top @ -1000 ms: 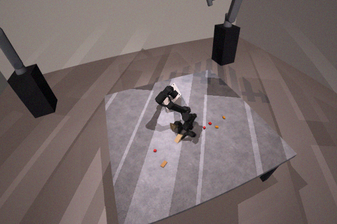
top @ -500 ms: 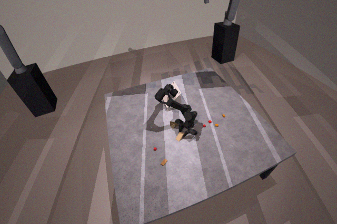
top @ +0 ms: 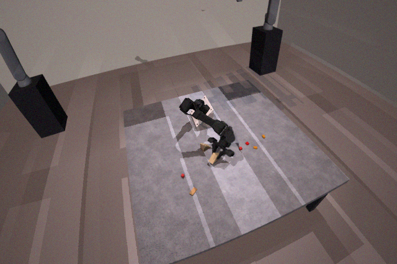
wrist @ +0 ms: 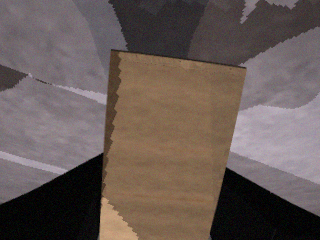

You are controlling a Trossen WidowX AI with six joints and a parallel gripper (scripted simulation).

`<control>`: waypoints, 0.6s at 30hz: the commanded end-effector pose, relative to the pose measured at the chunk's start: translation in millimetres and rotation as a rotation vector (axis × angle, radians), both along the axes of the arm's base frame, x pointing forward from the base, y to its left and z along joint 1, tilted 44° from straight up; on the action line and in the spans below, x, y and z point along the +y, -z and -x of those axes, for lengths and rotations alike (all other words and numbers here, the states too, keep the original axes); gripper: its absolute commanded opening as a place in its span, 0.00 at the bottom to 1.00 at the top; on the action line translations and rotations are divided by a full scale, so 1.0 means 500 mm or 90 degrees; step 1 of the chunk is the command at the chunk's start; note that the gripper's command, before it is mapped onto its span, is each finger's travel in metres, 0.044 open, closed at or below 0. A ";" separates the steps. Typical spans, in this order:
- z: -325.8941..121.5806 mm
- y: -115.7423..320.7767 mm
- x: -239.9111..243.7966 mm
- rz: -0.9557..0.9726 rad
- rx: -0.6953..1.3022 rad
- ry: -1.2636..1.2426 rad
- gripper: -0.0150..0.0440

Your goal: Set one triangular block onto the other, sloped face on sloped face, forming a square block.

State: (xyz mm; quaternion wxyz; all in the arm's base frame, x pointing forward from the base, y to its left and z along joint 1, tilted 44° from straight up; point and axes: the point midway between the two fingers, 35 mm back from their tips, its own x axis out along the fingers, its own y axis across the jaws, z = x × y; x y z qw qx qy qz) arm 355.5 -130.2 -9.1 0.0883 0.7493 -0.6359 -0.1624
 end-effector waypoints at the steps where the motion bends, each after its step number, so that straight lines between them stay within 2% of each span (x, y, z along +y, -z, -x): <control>1: -0.005 -0.032 0.019 0.006 -0.014 0.001 0.25; 13: 0.009 -0.114 0.062 0.027 -0.016 -0.010 0.25; 18: 0.010 -0.118 0.064 0.028 -0.017 -0.011 0.25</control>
